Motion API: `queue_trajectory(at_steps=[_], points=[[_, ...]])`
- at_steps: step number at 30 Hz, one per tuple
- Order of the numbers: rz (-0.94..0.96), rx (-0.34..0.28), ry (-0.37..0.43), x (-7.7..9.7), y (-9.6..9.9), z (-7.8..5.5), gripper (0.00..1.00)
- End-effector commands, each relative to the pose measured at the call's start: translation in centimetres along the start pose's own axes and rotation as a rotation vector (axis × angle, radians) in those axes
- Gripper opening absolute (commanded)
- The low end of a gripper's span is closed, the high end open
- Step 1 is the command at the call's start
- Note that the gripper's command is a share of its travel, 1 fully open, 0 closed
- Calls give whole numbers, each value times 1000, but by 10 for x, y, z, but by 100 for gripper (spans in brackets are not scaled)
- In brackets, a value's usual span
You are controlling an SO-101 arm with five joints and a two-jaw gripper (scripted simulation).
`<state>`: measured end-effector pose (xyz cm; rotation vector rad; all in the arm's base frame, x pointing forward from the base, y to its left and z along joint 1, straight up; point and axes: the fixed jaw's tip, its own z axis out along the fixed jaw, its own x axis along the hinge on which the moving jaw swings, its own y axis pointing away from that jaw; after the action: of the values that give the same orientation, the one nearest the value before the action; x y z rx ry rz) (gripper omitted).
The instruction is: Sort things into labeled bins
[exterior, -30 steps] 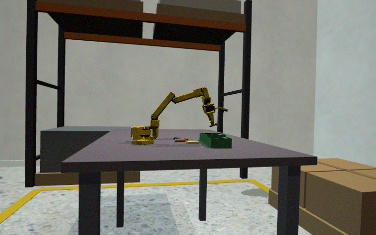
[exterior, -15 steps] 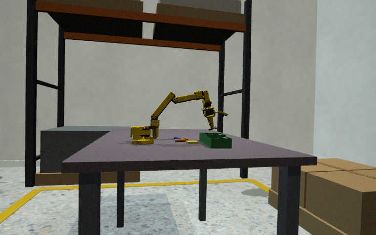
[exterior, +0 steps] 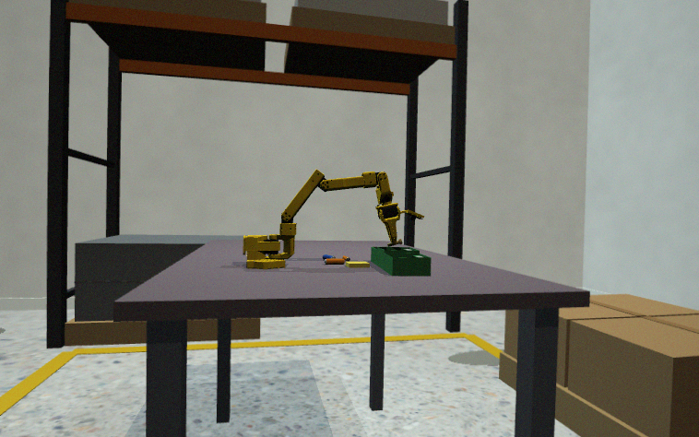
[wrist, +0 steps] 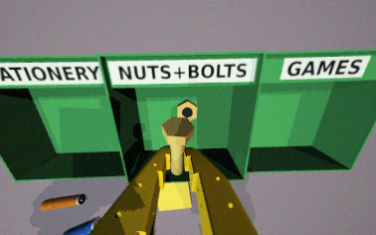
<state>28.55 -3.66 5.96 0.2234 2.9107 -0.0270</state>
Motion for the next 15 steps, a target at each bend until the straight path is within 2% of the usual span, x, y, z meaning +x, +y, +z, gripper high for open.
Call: queue_trajectory(at_steps=[1,15], points=[[-1,-3,-84,-10,2,-16,0],[-2,-3,-84,-9,2,-5,0]])
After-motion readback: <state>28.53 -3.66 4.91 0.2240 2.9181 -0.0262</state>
